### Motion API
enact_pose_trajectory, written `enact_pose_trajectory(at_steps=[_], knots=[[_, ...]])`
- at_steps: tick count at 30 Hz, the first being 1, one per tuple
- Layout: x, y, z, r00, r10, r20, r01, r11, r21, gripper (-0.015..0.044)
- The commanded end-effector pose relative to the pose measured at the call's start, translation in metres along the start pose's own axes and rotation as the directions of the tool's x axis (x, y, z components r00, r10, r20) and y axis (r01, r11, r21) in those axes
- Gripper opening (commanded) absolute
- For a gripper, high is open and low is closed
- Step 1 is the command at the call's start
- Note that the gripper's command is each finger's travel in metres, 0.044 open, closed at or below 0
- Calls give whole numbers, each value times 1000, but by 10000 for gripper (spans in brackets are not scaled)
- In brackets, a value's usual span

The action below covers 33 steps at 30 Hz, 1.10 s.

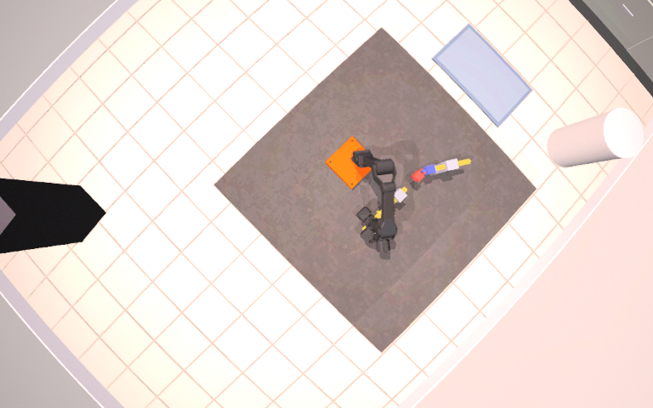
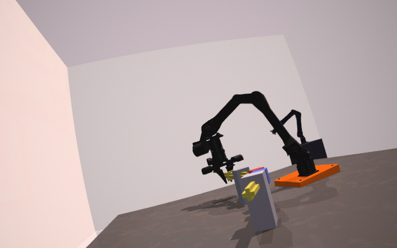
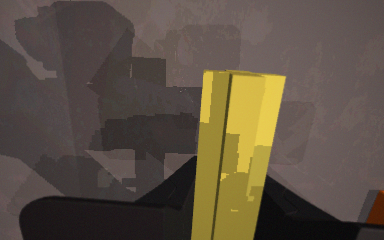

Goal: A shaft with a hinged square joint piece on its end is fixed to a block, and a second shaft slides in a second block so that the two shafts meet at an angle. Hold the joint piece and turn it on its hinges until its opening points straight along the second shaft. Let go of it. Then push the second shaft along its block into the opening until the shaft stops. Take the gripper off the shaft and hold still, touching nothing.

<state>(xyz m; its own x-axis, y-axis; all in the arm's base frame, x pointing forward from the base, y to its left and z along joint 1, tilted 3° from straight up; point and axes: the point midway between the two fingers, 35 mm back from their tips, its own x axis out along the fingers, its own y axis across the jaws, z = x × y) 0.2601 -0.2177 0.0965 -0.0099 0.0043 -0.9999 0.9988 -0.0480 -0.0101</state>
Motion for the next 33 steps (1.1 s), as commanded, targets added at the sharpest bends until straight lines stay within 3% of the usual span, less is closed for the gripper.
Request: enact_pose_trajectory(at_steps=[1, 33], knots=[[0, 0, 0, 1000, 0, 0, 0, 1000, 0, 67], [0, 0, 0, 1000, 0, 0, 0, 1000, 0, 67]])
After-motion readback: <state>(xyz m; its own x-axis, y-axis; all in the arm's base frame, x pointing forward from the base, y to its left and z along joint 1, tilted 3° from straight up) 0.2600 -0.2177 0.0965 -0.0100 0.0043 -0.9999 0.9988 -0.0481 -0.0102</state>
